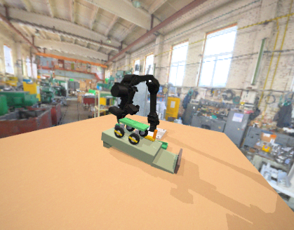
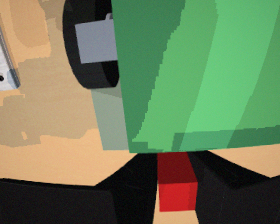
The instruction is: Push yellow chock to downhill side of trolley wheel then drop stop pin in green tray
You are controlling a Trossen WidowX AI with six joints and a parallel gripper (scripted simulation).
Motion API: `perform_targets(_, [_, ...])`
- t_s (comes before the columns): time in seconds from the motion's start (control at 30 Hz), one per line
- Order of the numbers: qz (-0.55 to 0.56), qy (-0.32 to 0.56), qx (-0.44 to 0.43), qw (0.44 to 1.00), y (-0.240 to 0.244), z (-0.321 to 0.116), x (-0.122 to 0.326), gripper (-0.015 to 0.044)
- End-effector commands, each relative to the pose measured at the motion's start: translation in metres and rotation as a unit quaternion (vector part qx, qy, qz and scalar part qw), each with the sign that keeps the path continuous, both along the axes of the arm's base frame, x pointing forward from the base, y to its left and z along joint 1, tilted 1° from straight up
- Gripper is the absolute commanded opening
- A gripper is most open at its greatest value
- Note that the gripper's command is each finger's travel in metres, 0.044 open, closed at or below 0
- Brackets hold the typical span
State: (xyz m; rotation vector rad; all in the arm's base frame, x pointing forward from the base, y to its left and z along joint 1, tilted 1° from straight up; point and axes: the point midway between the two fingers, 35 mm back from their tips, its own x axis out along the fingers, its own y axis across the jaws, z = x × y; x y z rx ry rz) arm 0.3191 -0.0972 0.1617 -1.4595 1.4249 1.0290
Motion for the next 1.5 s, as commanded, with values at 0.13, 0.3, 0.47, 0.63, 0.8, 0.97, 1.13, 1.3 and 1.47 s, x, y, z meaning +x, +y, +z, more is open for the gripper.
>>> perform_targets(0.13, [0.001,-0.001,-0.001,1.0,0.001,0.007,-0.001,0.0])
perform_targets(0.3, [0.001,-0.001,-0.001,1.0,0.002,0.009,-0.002,0.0])
perform_targets(0.47, [0.001,-0.001,-0.001,1.0,0.003,0.011,-0.002,0.0])
perform_targets(0.63, [0.001,-0.001,-0.001,1.0,0.003,0.013,-0.002,0.0])
perform_targets(0.8, [0.001,-0.001,-0.001,1.0,0.004,0.015,-0.002,0.0])
perform_targets(0.97, [0.001,-0.001,-0.001,1.0,0.004,0.018,-0.002,0.0])
perform_targets(1.13, [0.001,-0.001,-0.001,1.0,0.005,0.02,-0.002,0.0])
perform_targets(1.3, [0.001,-0.001,-0.001,1.0,0.006,0.022,-0.002,0.0])
perform_targets(1.47, [0.001,-0.001,-0.001,1.0,0.006,0.025,-0.002,0.0])
